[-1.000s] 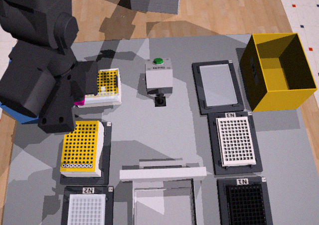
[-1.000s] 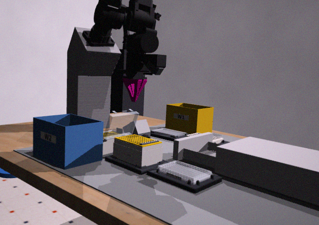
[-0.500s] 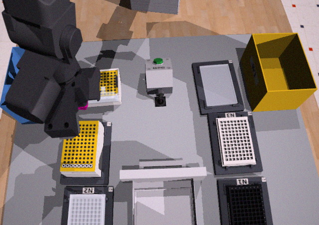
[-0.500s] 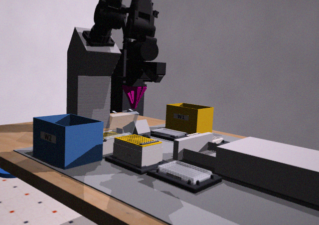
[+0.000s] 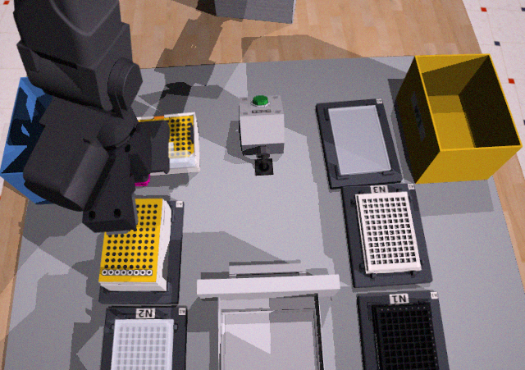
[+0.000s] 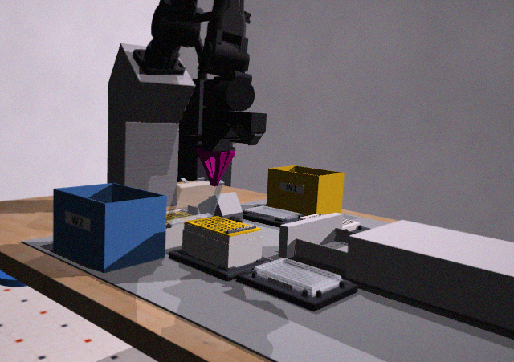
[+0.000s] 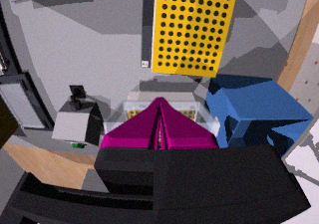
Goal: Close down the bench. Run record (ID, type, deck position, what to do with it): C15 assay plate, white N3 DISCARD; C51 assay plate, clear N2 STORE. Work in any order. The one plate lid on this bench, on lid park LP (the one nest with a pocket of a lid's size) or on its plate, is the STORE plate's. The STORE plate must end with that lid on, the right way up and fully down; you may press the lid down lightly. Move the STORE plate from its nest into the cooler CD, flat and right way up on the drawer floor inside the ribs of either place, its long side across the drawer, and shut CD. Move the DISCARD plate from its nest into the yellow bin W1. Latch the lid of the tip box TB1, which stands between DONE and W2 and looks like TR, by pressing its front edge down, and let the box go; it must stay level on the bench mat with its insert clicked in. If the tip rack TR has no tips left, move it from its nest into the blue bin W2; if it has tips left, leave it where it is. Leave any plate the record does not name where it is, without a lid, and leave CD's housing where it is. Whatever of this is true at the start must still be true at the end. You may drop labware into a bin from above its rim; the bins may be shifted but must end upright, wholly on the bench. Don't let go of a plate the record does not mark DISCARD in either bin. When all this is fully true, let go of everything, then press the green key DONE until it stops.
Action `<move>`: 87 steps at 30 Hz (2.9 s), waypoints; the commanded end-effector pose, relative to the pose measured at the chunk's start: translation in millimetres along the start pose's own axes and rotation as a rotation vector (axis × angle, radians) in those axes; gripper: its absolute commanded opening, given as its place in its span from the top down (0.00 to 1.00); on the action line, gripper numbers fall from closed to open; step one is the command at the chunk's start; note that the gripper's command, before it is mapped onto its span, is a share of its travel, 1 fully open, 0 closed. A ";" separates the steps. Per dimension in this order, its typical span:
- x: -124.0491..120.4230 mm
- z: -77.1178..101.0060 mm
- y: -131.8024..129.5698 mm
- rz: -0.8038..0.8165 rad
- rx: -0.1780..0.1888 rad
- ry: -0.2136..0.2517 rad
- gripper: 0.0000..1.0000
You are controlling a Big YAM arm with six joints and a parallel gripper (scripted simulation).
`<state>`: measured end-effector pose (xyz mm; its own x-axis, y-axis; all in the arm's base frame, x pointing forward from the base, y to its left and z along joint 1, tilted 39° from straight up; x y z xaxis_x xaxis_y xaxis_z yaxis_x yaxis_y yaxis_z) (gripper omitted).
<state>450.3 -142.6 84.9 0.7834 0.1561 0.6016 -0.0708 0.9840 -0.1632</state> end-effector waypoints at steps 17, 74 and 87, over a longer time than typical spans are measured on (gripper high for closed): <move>27.0 -6.3 -9.4 -0.004 -0.028 -0.063 1.00; 2.9 -6.4 -10.4 0.005 -0.027 -0.046 1.00; -12.1 -5.1 -9.7 0.005 -0.028 -0.045 1.00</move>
<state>448.6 -147.4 63.9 0.7754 0.1525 0.6128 -0.0644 0.9844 -0.1635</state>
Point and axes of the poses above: the point where the finger pads meet when closed, its own z axis back along the fingers, its own y axis across the jaws, x = y × z, the point moved 2 cm from there along z, back along the fingers, and after that the axes turned 2 degrees about z, right-handed, at the moved point
